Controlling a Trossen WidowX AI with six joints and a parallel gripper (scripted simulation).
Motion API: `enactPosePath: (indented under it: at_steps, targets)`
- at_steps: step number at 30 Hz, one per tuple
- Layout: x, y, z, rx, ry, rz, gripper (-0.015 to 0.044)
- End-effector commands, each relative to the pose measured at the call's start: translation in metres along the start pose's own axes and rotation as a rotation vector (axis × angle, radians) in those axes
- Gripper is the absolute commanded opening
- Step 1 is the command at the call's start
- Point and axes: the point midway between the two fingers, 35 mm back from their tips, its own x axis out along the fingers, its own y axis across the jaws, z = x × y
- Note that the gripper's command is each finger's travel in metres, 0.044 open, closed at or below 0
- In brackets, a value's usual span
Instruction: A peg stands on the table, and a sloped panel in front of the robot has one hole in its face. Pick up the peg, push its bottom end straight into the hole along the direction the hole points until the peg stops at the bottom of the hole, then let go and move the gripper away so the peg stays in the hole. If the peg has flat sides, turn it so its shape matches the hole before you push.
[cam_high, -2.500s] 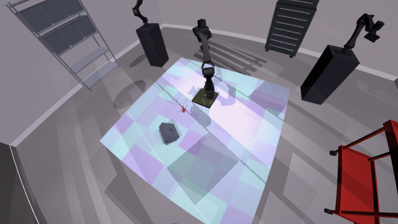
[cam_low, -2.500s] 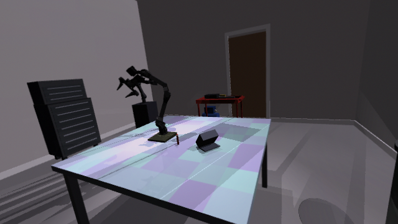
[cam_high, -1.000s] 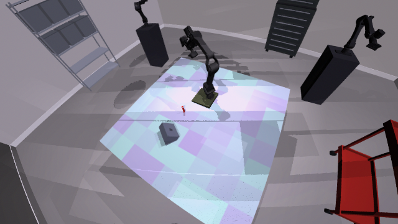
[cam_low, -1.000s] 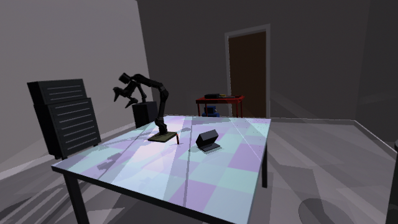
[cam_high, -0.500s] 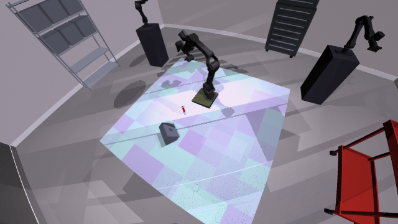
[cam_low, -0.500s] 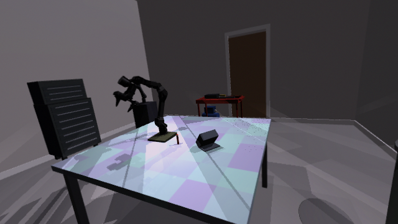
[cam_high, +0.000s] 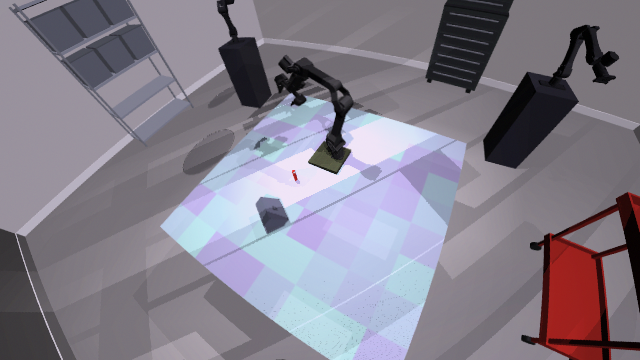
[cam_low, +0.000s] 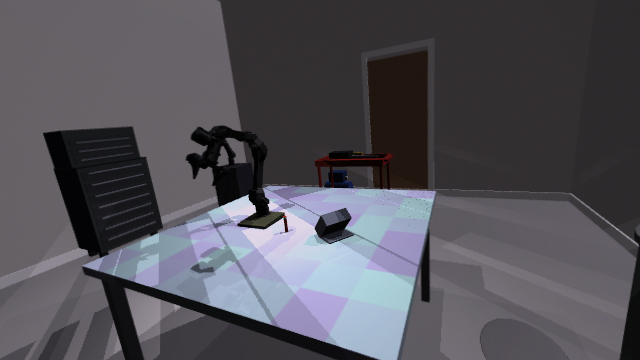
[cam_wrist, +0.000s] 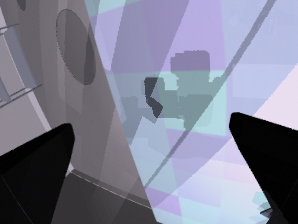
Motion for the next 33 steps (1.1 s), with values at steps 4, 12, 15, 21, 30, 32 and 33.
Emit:
enactPosePath:
  at_steps: [4,12,15,21,30,32,33]
  targets:
    - [0.012,-0.01,-0.02,-0.028,0.039,-0.05,0.044]
    - [0.026,-0.023,-0.044,-0.057,0.077,-0.11,0.044]
    - [0.03,-0.028,-0.053,-0.068,0.089,-0.133,0.044]
    - [0.039,-0.04,-0.071,-0.092,0.11,-0.178,0.044]
    - [0.049,-0.06,-0.096,-0.151,0.133,-0.241,0.044]
    - [0.052,-0.064,-0.102,-0.168,0.136,-0.255,0.044]
    - [0.053,-0.067,-0.104,-0.176,0.138,-0.261,0.044]
